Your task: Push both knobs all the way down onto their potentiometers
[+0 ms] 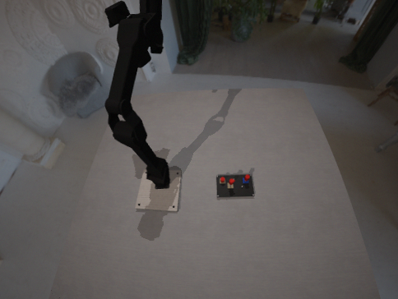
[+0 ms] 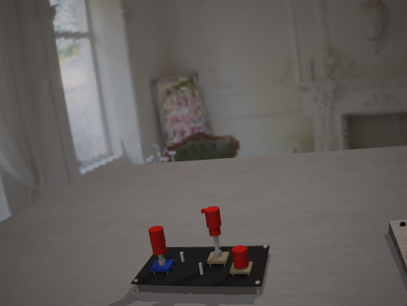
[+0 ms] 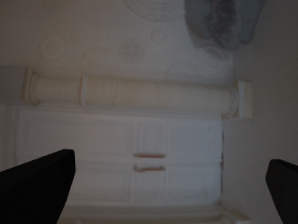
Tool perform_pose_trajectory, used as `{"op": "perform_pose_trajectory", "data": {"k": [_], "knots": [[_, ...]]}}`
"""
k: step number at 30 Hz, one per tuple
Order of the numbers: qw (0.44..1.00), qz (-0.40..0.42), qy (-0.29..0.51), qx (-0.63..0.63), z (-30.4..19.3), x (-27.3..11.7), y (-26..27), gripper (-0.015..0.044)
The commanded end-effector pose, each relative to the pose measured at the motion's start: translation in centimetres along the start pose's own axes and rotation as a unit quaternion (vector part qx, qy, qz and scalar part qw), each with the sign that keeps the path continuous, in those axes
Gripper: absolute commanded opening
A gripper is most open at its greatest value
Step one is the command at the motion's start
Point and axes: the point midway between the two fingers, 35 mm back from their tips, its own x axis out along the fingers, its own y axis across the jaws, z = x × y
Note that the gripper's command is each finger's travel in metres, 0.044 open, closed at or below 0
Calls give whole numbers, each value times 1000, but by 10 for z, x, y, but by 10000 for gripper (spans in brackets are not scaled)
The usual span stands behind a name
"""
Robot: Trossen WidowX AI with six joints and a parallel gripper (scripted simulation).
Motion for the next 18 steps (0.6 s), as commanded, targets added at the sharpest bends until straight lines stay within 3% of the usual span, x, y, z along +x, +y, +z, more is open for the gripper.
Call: {"op": "perform_pose_trajectory", "data": {"k": [1, 15, 18], "knots": [[1000, -1, -2, -2, 1, 0, -1, 374], [975, -108, -132, -142, 64, -42, -57, 6], [963, -139, -153, -173, 76, -55, -70, 0]]}}
